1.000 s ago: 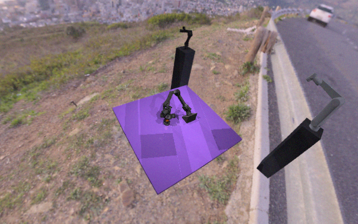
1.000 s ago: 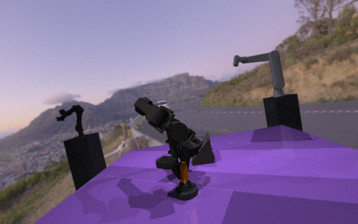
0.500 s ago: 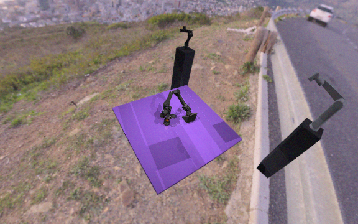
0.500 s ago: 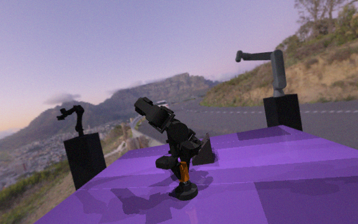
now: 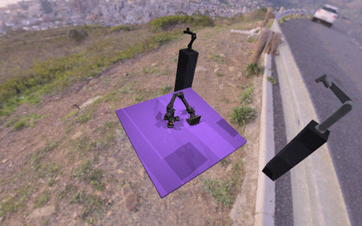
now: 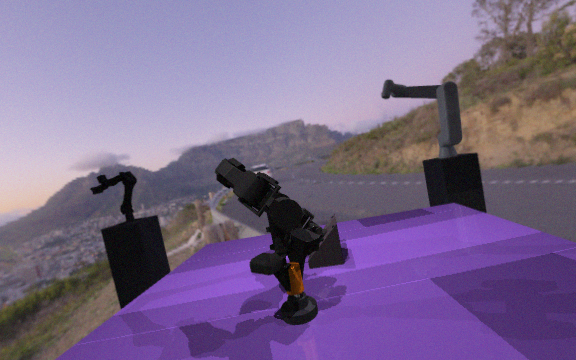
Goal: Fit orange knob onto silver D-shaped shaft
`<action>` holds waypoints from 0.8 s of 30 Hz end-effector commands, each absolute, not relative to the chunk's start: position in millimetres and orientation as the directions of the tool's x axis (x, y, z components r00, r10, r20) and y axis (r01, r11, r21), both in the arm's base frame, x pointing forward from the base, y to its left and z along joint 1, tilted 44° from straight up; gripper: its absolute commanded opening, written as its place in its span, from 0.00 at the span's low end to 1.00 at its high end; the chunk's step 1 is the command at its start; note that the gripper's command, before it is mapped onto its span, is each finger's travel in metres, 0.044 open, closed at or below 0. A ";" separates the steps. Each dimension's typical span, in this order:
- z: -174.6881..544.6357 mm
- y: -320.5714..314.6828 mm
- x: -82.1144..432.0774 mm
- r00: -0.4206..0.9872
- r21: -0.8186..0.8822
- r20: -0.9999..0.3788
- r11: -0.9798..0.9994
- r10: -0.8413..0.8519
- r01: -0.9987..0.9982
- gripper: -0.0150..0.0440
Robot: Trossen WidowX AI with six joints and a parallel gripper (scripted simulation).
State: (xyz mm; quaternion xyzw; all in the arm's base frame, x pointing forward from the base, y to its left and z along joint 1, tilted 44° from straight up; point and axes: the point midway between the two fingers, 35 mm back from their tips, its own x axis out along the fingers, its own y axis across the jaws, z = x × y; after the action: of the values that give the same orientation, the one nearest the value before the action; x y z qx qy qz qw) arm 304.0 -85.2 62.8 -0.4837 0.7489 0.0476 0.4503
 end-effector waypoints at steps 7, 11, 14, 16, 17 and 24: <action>57.1 -89.7 302.3 -0.128 -0.323 -0.723 0.495 -0.679 -0.807 0.25; 55.0 -90.9 301.8 -0.128 -0.337 -0.723 0.508 -0.679 -0.793 0.25; 53.5 -91.9 301.2 -0.128 -0.350 -0.723 0.519 -0.679 -0.780 0.25; 52.7 -92.6 300.9 -0.128 -0.358 -0.723 0.526 -0.679 -0.771 0.25; 52.2 -92.9 300.7 -0.128 -0.362 -0.723 0.530 -0.679 -0.767 0.25; 53.8 -93.6 302.3 -0.122 -0.375 -0.721 0.533 -0.682 -0.759 0.25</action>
State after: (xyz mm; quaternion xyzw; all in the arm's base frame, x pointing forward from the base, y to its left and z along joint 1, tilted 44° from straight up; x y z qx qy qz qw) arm 302.3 -93.7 53.7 -0.4811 0.7480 0.0414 0.4553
